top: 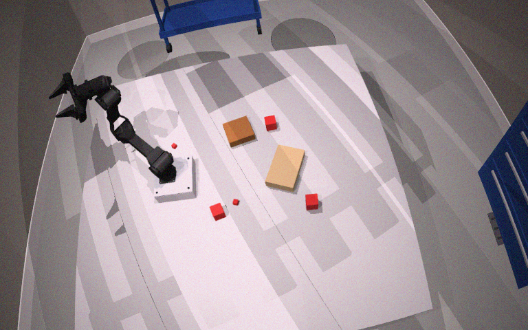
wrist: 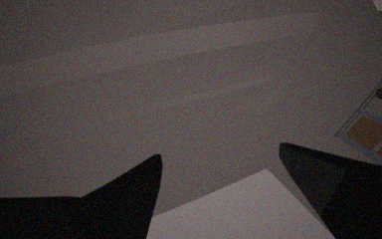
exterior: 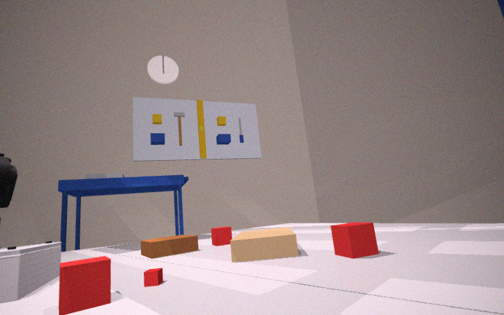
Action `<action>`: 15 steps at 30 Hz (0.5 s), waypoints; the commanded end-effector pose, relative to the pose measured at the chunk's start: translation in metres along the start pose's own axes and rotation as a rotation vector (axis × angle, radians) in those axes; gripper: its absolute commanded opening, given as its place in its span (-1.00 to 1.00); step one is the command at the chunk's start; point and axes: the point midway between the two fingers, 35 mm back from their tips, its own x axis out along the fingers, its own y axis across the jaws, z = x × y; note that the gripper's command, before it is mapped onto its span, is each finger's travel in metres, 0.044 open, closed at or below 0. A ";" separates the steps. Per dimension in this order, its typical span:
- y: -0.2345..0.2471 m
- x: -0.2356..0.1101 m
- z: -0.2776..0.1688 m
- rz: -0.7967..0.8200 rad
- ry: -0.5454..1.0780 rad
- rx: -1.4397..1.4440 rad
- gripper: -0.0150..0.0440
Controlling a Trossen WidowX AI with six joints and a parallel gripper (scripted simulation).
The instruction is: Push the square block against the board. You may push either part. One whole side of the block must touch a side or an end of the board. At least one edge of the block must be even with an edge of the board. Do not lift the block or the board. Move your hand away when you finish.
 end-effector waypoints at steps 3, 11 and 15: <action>0.000 0.000 -0.001 0.000 0.001 -0.003 0.60; -0.024 0.007 -0.038 -0.026 0.089 -0.183 -0.11; -0.037 0.010 -0.057 -0.023 0.155 -0.268 -0.47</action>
